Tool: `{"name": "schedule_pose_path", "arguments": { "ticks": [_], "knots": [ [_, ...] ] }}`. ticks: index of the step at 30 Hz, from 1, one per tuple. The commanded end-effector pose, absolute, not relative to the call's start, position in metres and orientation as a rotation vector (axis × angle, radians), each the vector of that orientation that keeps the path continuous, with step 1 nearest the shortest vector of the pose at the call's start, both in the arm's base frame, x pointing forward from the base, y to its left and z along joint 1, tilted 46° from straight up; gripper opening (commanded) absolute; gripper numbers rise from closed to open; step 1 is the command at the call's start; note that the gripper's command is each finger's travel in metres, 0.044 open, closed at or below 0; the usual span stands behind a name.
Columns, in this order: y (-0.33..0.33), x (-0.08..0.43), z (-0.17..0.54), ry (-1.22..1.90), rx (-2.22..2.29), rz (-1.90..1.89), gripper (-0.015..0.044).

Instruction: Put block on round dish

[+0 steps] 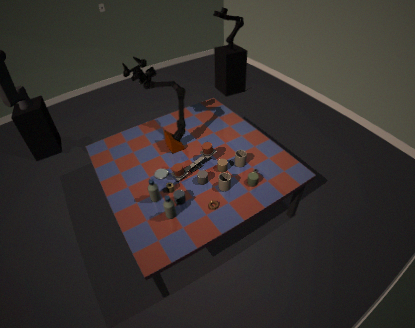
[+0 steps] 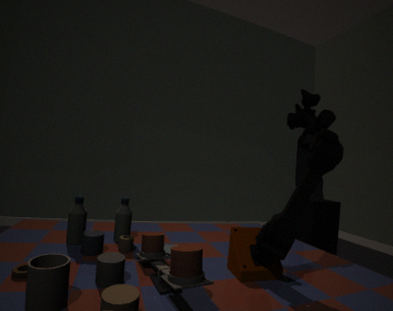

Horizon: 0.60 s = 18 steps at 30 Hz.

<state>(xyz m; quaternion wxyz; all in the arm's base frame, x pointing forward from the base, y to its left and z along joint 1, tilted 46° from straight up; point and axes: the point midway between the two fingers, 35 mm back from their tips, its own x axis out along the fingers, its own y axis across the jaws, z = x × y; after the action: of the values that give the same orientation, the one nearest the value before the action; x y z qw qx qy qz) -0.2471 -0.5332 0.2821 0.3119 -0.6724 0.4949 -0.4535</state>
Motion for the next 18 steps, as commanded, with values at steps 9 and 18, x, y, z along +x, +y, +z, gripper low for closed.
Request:
{"name": "schedule_pose_path", "arguments": {
  "ticks": [9, 18],
  "knots": [
    [-0.558, -0.171, 0.225, 1.124, -1.457, -0.981, 0.044],
    [-0.555, -0.107, 0.183, 1.008, -1.223, -0.808, 0.044]
  ]
}}
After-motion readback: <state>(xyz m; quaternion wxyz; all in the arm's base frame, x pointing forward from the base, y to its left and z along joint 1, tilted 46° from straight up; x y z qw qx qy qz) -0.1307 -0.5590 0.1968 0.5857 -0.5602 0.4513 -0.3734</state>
